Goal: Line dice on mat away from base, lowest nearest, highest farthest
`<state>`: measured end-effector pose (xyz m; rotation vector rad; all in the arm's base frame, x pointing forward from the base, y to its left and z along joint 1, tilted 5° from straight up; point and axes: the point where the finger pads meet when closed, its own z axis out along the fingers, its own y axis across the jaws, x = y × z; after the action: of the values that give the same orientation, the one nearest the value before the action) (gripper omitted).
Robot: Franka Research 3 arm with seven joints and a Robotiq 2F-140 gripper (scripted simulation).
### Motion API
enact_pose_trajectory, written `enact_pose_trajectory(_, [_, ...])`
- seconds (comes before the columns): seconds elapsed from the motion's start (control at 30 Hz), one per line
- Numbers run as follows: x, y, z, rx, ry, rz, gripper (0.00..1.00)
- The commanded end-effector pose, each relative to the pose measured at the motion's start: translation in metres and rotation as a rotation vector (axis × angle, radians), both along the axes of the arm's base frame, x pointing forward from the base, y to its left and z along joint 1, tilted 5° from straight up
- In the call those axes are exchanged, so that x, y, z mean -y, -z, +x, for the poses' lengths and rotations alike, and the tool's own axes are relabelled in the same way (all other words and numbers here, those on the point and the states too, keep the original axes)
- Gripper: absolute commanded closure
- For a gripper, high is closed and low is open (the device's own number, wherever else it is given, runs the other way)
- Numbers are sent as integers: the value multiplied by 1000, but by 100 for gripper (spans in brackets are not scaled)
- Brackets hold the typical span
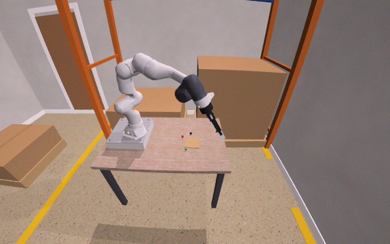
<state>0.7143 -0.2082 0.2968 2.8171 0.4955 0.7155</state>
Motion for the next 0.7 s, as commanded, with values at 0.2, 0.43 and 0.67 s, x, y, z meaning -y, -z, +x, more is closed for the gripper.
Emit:
enact_pose_trajectory(0.2, [0,0,0,0,0,0,0])
enact_pose_trajectory(0.43, [0,0,0,0,0,0,0])
enact_pose_trajectory(0.67, [-19,24,-15,-45,17,23,0])
